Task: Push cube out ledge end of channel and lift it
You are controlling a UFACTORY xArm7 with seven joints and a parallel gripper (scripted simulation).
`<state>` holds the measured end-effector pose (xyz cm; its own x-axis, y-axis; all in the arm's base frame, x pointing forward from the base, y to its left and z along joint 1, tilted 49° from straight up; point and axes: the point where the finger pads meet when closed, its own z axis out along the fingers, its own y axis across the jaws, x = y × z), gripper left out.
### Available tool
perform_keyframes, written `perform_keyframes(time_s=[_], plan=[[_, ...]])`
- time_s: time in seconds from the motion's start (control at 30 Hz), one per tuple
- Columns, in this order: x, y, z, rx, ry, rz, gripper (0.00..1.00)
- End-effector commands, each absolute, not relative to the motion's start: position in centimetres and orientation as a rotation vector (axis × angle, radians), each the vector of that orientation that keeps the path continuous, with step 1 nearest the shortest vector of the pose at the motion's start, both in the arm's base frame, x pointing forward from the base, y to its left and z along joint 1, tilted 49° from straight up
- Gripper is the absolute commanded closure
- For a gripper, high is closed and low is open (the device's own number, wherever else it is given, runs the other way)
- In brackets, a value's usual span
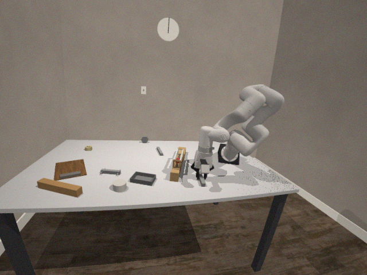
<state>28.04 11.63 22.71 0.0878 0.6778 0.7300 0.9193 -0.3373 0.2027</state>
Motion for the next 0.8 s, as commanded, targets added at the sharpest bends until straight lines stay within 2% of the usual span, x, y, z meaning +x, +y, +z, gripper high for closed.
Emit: perform_keyframes(time_s=[0.0,0.33,0.37,0.77], plan=[[28.4,11.88,22.61,-2.063,-1.585,-1.111,0.62],[28.4,11.88,22.61,-2.063,-1.585,-1.111,0.62],[28.4,11.88,22.61,-2.063,-1.585,-1.111,1.0],[28.4,11.88,22.61,-2.063,-1.585,-1.111,1.0]])
